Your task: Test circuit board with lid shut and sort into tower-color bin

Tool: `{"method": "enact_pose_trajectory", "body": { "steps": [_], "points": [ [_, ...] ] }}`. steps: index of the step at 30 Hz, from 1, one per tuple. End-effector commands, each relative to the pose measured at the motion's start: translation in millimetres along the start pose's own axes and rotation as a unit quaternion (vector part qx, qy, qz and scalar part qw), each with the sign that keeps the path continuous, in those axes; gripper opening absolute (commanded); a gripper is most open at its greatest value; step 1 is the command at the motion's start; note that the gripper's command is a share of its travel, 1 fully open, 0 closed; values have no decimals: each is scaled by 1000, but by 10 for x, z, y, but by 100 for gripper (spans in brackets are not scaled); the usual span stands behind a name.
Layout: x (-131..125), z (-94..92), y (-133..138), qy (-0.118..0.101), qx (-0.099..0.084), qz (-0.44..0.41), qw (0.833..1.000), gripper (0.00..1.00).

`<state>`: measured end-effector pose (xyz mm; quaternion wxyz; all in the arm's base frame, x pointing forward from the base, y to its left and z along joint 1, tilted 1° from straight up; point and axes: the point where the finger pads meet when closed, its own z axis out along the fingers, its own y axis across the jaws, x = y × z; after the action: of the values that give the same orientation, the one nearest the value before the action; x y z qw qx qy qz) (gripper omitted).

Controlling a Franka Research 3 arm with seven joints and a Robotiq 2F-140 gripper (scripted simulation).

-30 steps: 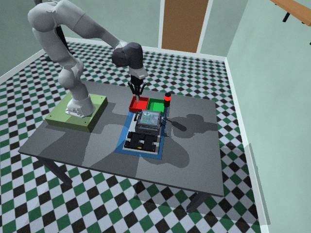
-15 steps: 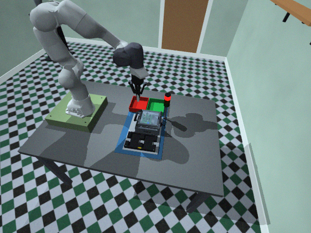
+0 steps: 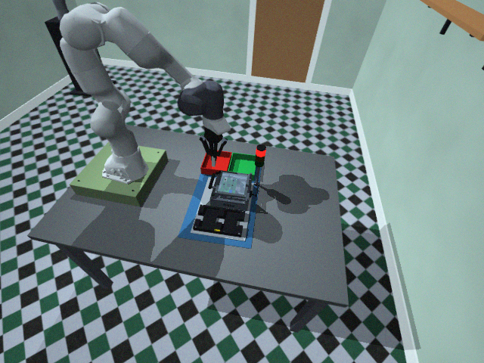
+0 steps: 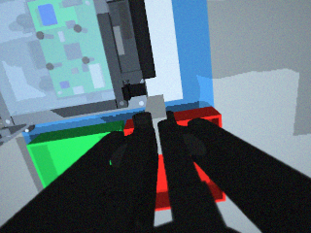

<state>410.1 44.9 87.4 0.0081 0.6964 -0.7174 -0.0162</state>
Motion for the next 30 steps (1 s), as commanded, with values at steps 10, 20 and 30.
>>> {"method": "enact_pose_trajectory", "body": {
  "steps": [10, 20, 30],
  "points": [
    [-22, 94, -85, -3, 14, 3, 1000, 0],
    [-22, 94, -85, -3, 14, 3, 1000, 0],
    [-23, 118, -85, -3, 14, 3, 1000, 0]
  ]
}}
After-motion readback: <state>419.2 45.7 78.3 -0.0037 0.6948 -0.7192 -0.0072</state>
